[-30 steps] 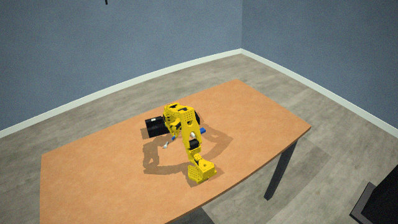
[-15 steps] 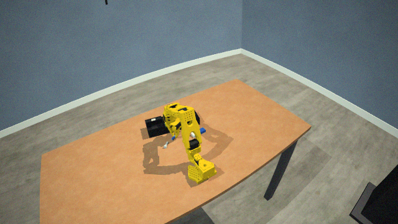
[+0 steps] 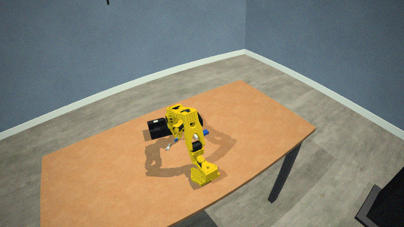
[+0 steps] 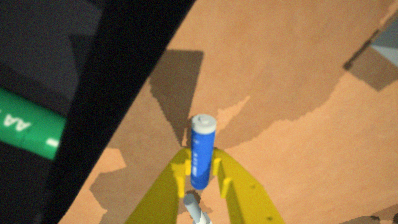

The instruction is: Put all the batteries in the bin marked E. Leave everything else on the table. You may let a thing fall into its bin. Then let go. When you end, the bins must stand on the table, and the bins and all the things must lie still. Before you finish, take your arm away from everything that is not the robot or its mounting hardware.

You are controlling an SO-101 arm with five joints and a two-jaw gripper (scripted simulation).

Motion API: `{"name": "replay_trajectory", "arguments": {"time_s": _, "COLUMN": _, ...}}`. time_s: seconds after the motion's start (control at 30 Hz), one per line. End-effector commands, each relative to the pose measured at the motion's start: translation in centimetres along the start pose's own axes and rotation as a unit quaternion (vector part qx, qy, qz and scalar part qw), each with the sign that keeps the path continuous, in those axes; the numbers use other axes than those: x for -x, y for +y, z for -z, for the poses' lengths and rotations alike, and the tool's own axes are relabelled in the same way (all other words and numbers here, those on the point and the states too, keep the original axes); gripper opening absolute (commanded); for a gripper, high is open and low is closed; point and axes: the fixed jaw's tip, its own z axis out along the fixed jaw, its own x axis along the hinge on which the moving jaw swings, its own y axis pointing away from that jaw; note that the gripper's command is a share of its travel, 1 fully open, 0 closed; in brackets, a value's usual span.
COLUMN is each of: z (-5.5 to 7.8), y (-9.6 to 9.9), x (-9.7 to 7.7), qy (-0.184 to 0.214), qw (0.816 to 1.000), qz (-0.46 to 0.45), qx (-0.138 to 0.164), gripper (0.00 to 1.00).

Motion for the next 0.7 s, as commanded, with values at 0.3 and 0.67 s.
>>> {"name": "replay_trajectory", "arguments": {"time_s": 0.3, "z": 2.9, "y": 0.3, "x": 0.1, "qy": -0.006, "qw": 1.000, "qz": -0.001, "qx": 0.012, "gripper": 0.00}}
{"name": "replay_trajectory", "arguments": {"time_s": 0.67, "z": 4.9, "y": -0.1, "x": 0.0, "qy": -0.006, "qw": 1.000, "qz": -0.001, "qx": 0.012, "gripper": 0.00}}
